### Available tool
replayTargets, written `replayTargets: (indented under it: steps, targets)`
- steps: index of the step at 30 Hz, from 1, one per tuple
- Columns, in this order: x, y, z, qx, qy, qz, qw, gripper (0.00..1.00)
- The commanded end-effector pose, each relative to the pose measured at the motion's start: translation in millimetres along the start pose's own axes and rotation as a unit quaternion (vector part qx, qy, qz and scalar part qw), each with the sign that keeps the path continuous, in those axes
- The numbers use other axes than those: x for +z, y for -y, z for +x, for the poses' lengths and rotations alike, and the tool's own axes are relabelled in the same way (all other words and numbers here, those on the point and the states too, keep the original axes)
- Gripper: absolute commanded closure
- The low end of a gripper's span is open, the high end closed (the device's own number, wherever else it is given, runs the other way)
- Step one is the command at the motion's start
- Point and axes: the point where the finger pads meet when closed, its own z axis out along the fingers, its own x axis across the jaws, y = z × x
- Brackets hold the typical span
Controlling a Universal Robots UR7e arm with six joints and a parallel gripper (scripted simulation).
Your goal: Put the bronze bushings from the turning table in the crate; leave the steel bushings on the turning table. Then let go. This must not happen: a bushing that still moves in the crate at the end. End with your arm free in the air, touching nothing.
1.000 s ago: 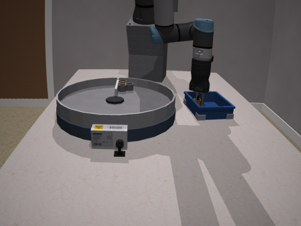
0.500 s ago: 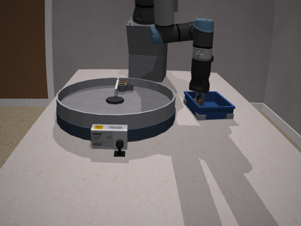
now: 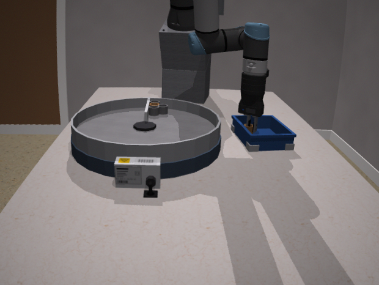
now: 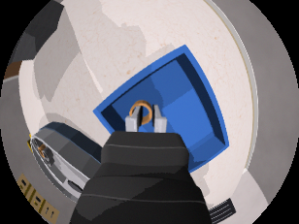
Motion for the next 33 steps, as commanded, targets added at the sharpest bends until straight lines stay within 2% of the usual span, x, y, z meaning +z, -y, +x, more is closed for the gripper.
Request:
replayTargets:
  steps: [1,28,33]
  targets:
    - [-3.6,-0.3,0.7,0.000,-0.001,-0.001,1.000,0.58]
    - [-9.2,-0.3,1.1,0.000,-0.001,-0.001,1.000,0.58]
    - [-14.7,-0.3,1.5,0.000,-0.001,-0.001,1.000,0.58]
